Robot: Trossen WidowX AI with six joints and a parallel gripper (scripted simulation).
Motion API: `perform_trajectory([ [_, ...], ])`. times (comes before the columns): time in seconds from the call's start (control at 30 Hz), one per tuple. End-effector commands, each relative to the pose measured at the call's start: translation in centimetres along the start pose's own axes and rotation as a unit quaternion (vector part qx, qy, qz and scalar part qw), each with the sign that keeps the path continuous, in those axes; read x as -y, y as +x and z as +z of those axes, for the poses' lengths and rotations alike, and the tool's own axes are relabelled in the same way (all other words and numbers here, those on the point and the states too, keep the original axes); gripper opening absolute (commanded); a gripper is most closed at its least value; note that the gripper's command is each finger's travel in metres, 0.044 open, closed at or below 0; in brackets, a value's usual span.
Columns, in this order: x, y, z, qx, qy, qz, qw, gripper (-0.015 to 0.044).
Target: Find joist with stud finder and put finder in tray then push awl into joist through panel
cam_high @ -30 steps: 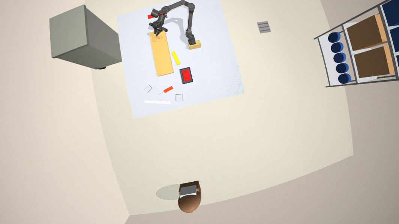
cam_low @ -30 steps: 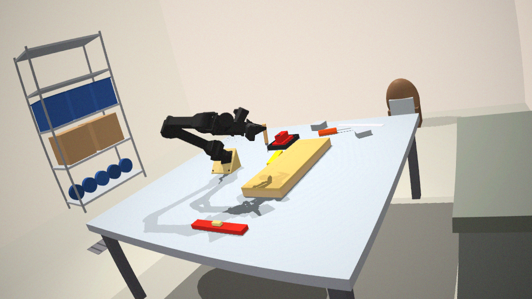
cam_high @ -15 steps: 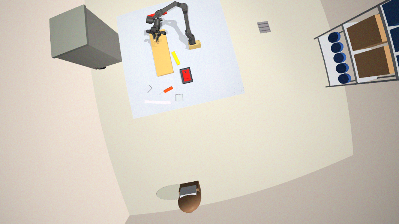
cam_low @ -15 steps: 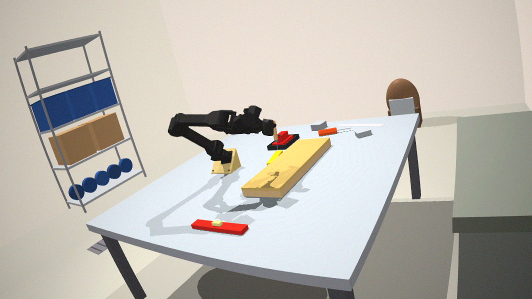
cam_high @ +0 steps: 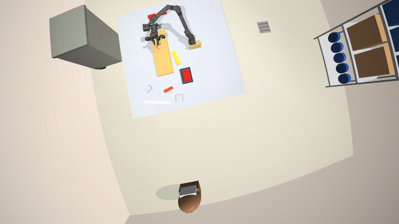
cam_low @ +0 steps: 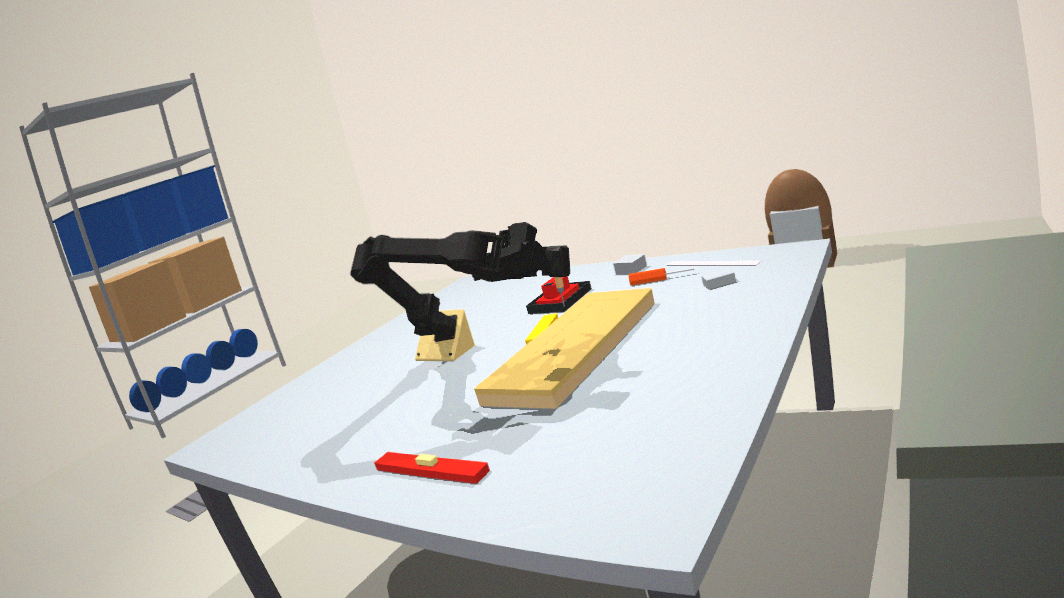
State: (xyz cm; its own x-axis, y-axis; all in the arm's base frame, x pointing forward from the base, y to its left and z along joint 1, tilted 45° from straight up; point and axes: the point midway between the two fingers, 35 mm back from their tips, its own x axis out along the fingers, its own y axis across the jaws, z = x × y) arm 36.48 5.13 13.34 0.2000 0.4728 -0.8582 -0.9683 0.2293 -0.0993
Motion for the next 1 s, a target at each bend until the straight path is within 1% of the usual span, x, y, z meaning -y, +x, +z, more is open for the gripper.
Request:
perform_trajectory([
  [0.0, 0.0, 1.2, 0.5, 0.011, -0.017, 0.029, 0.999, 0.0000],
  [0.2, -0.1, 2.8, 0.5, 0.020, -0.029, 0.062, 0.997, 0.0000],
  [0.97, 0.1, 3.3, -1.6, 0.019, -0.030, 0.062, 0.997, 0.0000],
])
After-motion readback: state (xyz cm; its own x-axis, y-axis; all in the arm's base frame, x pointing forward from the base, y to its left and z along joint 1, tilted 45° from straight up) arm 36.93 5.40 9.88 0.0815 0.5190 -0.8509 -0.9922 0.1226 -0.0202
